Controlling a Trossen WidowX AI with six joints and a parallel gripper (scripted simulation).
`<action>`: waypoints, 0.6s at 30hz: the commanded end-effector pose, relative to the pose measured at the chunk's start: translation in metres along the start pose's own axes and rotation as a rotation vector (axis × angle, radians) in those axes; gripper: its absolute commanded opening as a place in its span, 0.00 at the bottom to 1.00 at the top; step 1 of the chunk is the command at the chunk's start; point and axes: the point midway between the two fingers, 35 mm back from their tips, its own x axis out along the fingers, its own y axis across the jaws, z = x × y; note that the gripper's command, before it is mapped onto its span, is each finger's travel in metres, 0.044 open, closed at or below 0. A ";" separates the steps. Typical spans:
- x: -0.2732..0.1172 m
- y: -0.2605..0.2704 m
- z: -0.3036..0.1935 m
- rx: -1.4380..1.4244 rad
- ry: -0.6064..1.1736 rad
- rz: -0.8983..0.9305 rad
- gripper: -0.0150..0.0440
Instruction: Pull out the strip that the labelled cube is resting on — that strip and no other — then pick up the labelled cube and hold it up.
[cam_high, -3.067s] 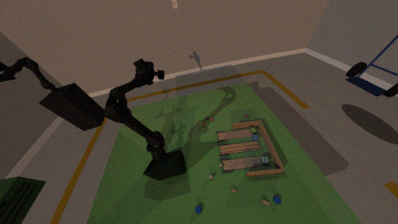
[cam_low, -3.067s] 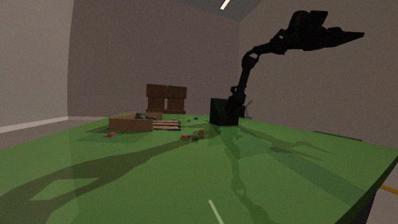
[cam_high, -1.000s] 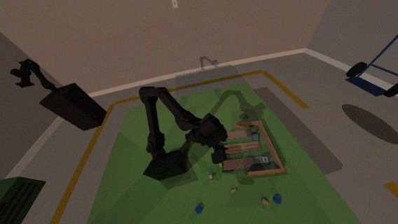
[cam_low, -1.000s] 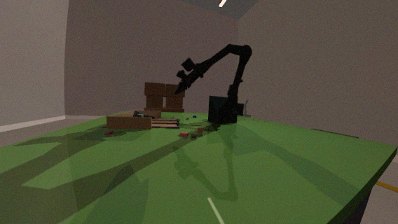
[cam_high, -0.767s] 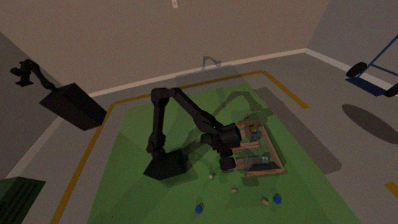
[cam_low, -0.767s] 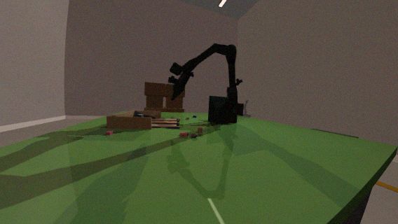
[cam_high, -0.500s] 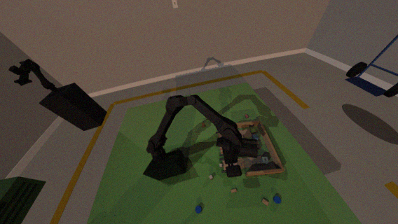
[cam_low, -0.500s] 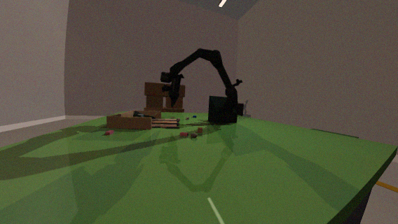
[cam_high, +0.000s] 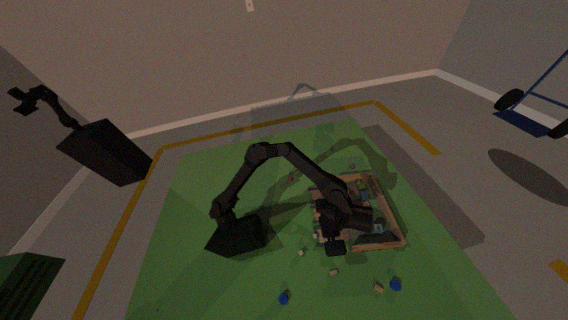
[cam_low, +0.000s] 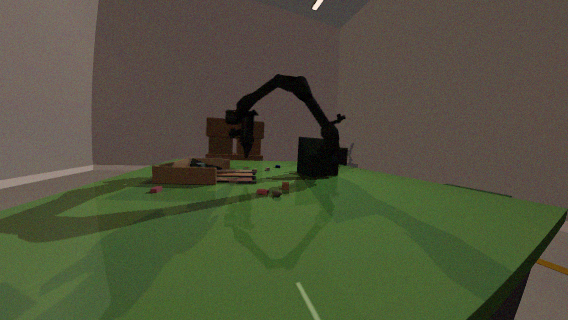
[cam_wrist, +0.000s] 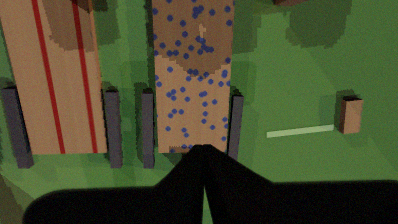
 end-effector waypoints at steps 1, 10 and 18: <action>0.007 0.000 -0.001 0.005 0.003 0.002 0.25; 0.022 0.000 0.000 0.005 0.003 0.003 0.25; 0.035 0.001 -0.001 0.005 0.003 0.004 0.25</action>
